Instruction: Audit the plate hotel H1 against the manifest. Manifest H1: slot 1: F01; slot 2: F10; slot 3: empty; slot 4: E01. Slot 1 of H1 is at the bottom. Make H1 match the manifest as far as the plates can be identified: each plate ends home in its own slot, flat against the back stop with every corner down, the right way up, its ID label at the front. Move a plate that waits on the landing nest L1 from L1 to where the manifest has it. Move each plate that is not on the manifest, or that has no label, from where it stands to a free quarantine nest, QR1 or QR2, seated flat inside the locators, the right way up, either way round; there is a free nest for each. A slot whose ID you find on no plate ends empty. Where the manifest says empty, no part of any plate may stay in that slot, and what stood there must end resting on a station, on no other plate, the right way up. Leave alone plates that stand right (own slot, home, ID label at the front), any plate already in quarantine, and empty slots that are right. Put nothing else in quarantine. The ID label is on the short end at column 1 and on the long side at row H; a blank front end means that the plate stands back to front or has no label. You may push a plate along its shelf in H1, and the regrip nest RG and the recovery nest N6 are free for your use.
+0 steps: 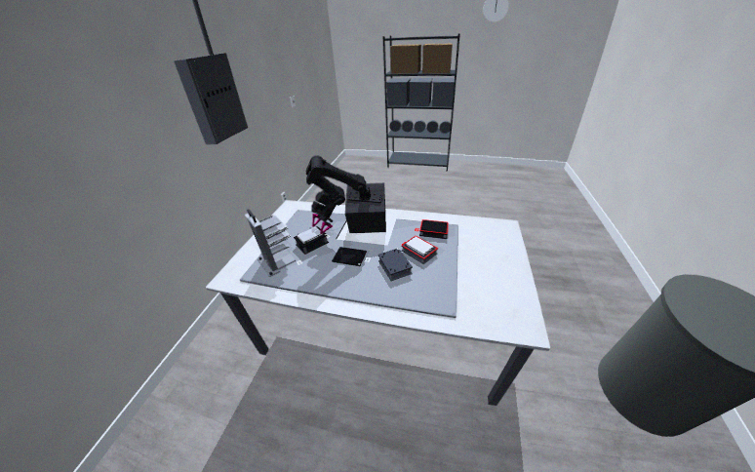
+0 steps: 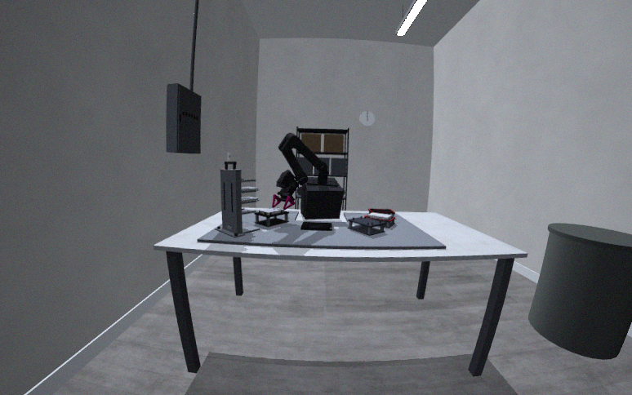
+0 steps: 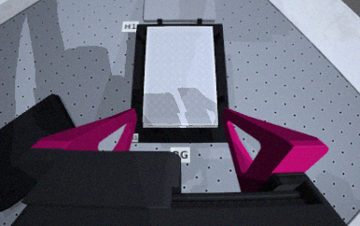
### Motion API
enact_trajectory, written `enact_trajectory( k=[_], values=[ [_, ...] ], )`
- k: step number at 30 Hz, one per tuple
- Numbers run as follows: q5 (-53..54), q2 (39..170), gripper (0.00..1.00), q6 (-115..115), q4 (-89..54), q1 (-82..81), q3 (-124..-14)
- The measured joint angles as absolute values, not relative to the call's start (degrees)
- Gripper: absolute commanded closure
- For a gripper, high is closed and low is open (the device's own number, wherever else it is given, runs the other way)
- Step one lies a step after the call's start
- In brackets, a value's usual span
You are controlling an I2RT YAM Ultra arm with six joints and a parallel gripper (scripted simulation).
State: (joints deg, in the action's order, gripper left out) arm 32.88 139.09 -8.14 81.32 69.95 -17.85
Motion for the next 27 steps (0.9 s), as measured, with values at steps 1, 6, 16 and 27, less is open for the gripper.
enact_trajectory(
  k=[1, 6, 16, 27],
  values=[
    [32.82, 139.5, 0.0, -8.08, 81.62, 69.89, -17.93],
    [32.58, 141.49, 0.0, -7.84, 83.26, 69.54, -18.44],
    [32.23, 144.49, 0.0, -7.44, 86.21, 69.06, -19.25],
    [32.25, 145.08, 0.0, -7.31, 87.24, 69.04, -19.31]
  ],
)
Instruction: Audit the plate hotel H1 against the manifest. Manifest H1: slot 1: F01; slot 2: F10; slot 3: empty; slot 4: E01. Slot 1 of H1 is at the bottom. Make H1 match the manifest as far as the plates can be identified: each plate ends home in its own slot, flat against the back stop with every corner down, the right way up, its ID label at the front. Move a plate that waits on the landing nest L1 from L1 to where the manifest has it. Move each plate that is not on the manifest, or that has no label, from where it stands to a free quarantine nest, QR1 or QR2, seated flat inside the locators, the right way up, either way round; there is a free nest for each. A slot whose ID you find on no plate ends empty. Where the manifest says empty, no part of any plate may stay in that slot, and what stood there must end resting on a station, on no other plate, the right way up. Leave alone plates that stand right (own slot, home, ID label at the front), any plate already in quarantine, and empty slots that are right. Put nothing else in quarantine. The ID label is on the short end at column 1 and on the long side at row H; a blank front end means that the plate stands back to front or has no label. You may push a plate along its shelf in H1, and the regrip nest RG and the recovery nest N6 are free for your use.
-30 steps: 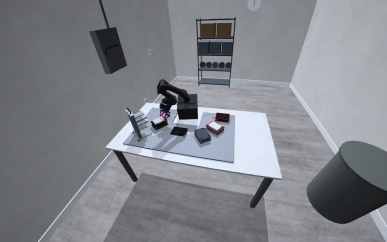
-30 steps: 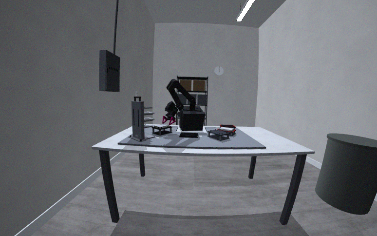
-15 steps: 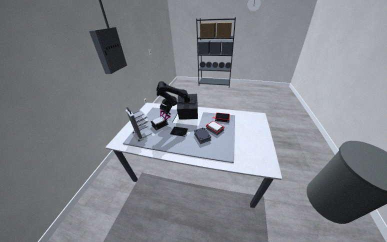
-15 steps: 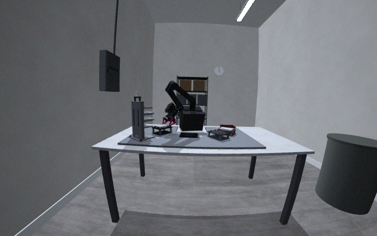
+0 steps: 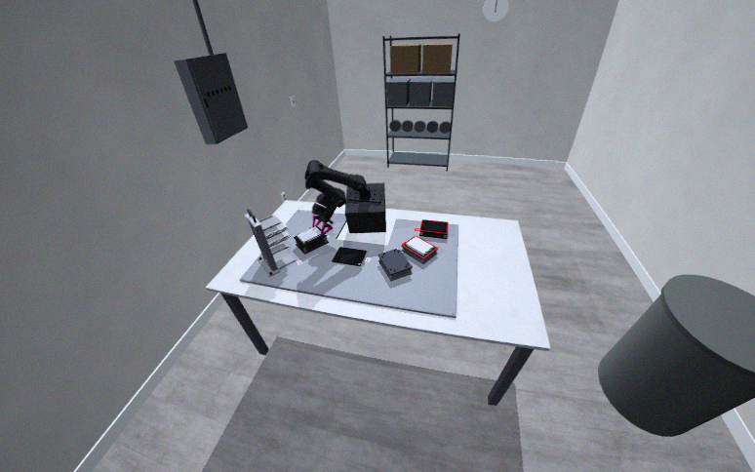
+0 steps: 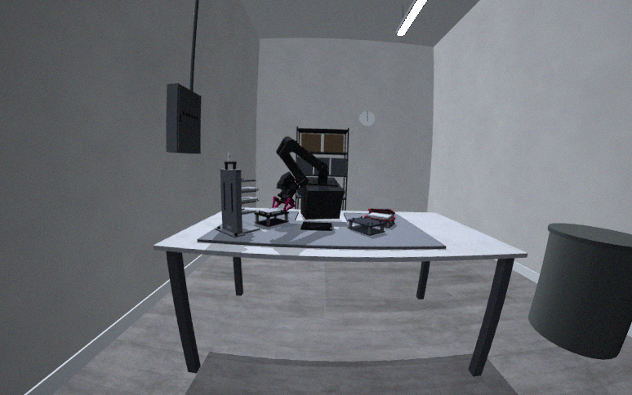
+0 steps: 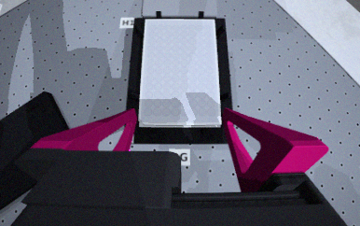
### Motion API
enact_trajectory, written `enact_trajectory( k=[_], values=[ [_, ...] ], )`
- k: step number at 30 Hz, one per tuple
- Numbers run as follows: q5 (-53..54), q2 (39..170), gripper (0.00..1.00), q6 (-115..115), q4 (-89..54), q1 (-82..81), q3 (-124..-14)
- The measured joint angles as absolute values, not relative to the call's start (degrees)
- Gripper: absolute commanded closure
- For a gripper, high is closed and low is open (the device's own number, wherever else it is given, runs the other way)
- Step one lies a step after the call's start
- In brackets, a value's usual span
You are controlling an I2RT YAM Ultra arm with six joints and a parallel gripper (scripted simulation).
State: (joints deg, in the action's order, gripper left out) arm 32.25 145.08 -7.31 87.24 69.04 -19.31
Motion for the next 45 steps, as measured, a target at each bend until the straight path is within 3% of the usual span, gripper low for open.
enact_trajectory(
  k=[1, 2, 45],
  values=[
    [32.25, 145.08, 0.0, -7.31, 87.24, 69.04, -19.31],
    [32.25, 145.08, 0.14, -7.31, 87.24, 69.04, -19.31],
    [32.6, 141.38, 0.14, -8.03, 83.92, 69.82, -17.98]
  ],
)
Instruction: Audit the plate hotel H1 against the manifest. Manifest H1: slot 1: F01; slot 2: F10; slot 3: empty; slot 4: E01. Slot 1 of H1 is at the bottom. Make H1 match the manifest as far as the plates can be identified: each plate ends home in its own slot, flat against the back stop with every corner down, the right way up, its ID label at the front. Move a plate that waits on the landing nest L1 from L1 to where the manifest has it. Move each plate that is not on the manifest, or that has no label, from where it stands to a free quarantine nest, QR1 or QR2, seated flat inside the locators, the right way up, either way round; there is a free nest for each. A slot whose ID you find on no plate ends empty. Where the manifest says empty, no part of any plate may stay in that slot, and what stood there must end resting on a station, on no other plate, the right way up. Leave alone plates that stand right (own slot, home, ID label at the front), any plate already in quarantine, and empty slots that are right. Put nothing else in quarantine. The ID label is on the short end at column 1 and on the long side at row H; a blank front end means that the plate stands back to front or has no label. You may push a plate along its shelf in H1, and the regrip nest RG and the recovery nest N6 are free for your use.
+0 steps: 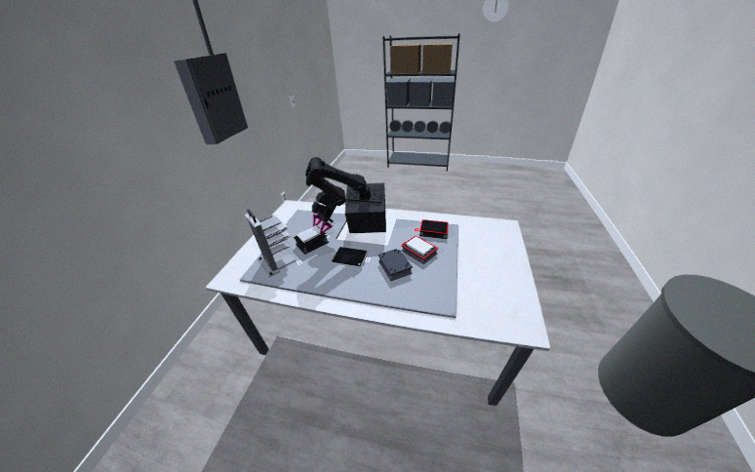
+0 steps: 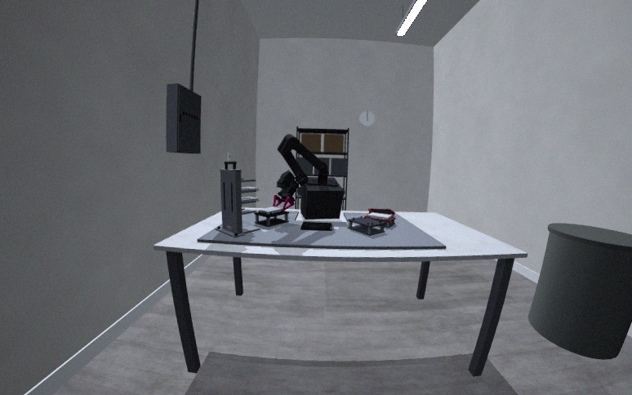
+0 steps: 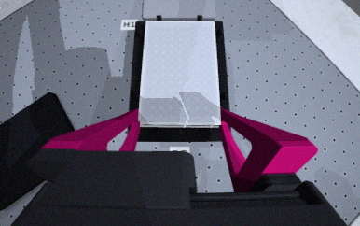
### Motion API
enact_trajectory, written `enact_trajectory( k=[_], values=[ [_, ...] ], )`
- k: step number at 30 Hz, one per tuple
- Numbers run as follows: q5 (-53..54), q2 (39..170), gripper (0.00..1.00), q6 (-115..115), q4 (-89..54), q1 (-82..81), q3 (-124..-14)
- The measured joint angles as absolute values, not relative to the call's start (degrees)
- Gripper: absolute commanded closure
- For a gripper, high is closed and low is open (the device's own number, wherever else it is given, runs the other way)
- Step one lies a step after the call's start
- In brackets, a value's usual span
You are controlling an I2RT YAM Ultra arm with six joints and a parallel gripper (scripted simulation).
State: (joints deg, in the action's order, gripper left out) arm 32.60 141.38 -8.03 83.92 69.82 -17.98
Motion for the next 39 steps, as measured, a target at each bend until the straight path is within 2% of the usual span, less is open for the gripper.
enact_trajectory(
  k=[39],
  values=[
    [34.68, 127.66, 0.14, -10.24, 72.36, 72.77, -14.7]
  ],
)
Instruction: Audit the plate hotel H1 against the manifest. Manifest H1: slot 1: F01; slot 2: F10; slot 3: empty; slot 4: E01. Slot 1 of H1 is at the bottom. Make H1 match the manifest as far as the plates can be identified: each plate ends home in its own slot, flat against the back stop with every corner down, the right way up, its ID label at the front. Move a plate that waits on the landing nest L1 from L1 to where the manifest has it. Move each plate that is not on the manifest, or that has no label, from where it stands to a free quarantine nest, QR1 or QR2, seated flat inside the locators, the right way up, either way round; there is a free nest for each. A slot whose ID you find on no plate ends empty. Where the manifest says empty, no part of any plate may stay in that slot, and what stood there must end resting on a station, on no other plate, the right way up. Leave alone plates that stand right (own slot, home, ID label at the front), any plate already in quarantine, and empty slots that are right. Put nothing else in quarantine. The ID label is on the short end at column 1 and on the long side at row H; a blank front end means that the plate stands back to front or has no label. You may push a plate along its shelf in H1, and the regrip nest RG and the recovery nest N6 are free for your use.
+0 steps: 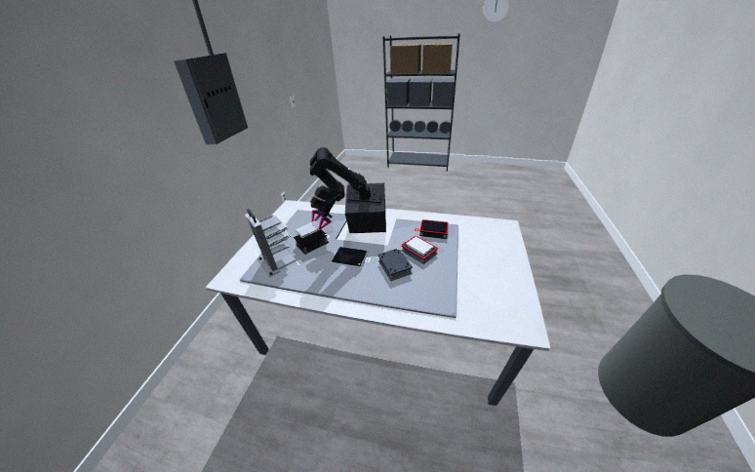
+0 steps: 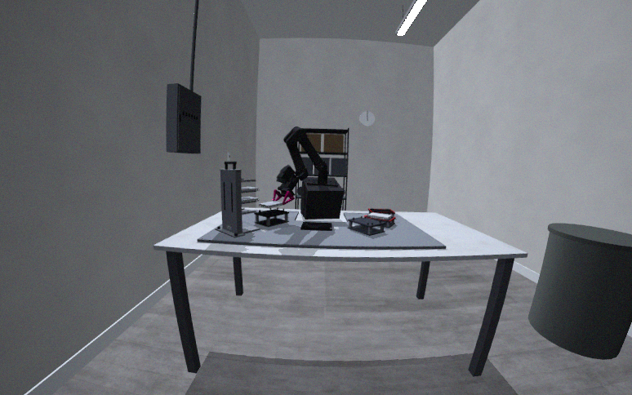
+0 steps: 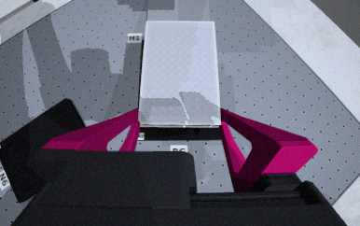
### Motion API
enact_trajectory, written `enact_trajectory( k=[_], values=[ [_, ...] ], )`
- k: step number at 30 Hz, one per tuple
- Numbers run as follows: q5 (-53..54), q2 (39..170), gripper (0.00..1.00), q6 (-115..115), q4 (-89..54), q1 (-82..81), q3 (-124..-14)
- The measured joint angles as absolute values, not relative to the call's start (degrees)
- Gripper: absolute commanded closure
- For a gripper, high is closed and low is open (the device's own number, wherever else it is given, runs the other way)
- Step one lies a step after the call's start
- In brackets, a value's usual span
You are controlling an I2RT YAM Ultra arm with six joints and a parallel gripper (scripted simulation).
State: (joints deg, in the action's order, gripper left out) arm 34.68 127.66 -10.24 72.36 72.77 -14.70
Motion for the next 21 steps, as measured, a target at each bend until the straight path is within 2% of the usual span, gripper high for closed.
enact_trajectory(
  k=[21],
  values=[
    [35.31, 124.01, 0.14, -10.85, 68.64, 73.52, -14.15]
  ],
)
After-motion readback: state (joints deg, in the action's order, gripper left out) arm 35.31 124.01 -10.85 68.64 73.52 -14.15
